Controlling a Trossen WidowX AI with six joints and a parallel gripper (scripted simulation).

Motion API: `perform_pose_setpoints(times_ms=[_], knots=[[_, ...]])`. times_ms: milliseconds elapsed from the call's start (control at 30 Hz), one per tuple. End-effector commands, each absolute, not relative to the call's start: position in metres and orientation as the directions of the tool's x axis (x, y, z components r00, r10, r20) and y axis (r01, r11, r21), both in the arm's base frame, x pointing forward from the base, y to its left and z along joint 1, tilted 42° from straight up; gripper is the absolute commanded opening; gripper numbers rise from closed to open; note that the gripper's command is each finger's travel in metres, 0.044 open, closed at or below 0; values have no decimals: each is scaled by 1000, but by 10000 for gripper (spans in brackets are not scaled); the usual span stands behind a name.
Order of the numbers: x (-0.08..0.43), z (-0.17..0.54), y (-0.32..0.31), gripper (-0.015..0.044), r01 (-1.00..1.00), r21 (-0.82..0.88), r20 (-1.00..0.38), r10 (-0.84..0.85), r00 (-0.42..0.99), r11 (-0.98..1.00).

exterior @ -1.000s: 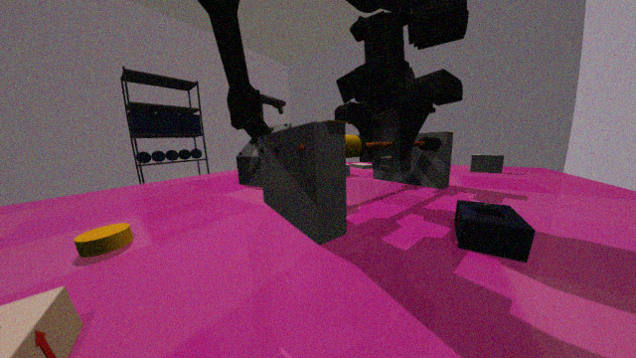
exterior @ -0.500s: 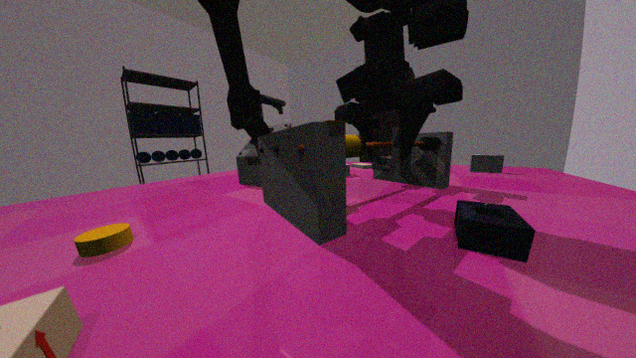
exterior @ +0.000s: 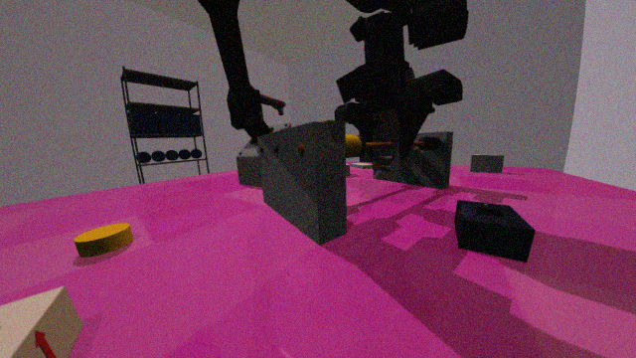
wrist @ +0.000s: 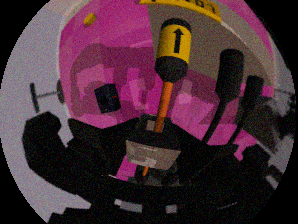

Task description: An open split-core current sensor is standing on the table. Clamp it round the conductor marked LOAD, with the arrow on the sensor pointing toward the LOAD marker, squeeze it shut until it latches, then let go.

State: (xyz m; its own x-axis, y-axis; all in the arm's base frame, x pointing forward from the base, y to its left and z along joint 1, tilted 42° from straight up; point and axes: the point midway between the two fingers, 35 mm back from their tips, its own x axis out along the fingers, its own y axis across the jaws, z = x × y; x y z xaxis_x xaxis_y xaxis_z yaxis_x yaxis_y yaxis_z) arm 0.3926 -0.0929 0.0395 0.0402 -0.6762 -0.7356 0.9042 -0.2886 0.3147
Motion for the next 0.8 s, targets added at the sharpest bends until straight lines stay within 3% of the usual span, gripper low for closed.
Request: perform_pose_setpoints(times_ms=[0,567,700,767], knots=[[393,40,-93,220,904,315,-736,-676,40,-289],[393,40,-93,107,904,315,-736,-676,40,-289],[393,41,-91,2,905,305,-740,-672,29,-296],[393,43,-90,0,906,296,-744,-668,18,-304]])
